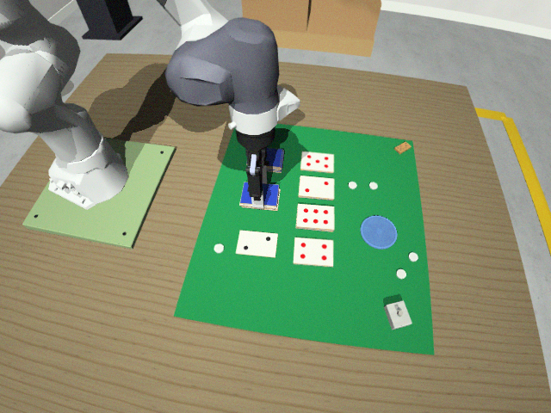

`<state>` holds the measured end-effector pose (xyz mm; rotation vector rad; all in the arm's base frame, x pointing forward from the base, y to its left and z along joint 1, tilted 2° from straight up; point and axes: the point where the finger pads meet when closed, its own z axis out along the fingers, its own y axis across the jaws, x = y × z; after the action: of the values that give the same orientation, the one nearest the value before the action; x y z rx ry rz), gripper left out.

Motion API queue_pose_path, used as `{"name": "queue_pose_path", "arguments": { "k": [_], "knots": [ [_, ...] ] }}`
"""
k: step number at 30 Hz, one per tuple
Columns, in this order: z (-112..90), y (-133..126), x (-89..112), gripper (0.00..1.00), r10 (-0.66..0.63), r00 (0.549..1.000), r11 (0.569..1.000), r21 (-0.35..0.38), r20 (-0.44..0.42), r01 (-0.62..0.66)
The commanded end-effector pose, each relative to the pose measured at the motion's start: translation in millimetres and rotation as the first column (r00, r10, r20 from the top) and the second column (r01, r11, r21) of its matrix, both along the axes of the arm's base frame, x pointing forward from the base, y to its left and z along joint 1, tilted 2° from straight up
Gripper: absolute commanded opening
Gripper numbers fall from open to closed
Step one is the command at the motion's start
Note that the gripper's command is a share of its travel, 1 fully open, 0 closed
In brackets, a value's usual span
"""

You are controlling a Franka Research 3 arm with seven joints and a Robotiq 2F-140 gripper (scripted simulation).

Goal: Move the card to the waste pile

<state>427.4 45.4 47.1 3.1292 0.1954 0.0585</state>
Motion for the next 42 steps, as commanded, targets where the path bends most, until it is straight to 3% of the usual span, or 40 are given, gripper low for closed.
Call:
{"name": "queue_pose_path", "arguments": {
  "k": [1, 34, 35, 42],
  "knots": [
    [-1.4, -0.3, -0.7, 0.43, 0.004, 1.000, 1.000, 0.001, -0.001, -0.004],
    [-6.3, -0.4, -0.5, 0.43, 0.004, 1.000, 1.000, 0.001, -0.001, -0.004],
    [-6.3, -0.4, -0.5, 0.50, 0.004, 1.000, 1.000, 0.001, -0.001, -0.004],
    [-6.3, -0.4, -0.5, 0.50, 0.004, 1.000, 1.000, 0.001, -0.001, -0.004]
  ]
}}
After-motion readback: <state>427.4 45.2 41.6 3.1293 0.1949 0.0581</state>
